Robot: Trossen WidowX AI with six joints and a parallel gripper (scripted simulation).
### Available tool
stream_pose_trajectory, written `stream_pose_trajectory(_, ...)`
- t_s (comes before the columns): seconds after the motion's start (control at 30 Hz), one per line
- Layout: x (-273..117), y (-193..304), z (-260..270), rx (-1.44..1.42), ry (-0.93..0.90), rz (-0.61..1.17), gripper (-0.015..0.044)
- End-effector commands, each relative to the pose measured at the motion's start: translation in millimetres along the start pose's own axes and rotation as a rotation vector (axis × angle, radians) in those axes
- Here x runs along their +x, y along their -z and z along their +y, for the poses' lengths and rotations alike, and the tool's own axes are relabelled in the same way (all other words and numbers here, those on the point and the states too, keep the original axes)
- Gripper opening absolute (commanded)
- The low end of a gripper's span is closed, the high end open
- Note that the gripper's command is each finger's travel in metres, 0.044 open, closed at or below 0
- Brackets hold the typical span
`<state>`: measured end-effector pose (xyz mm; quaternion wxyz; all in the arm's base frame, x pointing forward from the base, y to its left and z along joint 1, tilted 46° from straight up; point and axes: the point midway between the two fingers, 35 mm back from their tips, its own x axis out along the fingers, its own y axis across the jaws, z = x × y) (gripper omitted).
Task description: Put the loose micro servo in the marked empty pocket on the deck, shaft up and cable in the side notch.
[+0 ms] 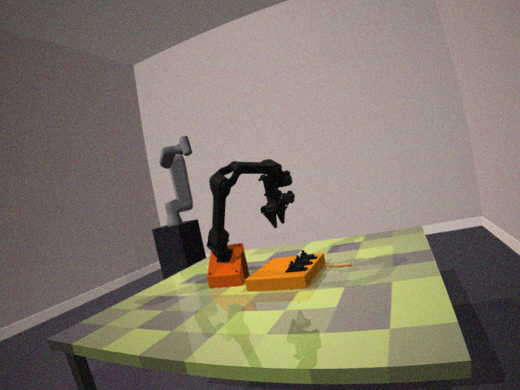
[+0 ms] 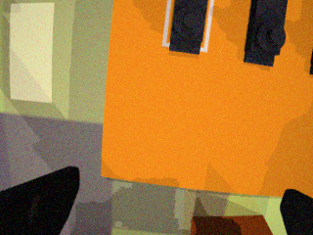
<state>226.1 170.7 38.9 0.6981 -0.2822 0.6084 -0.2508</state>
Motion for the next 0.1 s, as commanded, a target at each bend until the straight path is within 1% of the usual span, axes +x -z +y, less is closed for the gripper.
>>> stream_pose_trajectory(0.0, -0.8, -0.1, 0.4, 0.004, -0.003, 0.002, 0.0440)
stream_pose_trajectory(0.07, -0.8, -0.1, 0.4, 0.004, -0.003, 0.002, 0.0440)
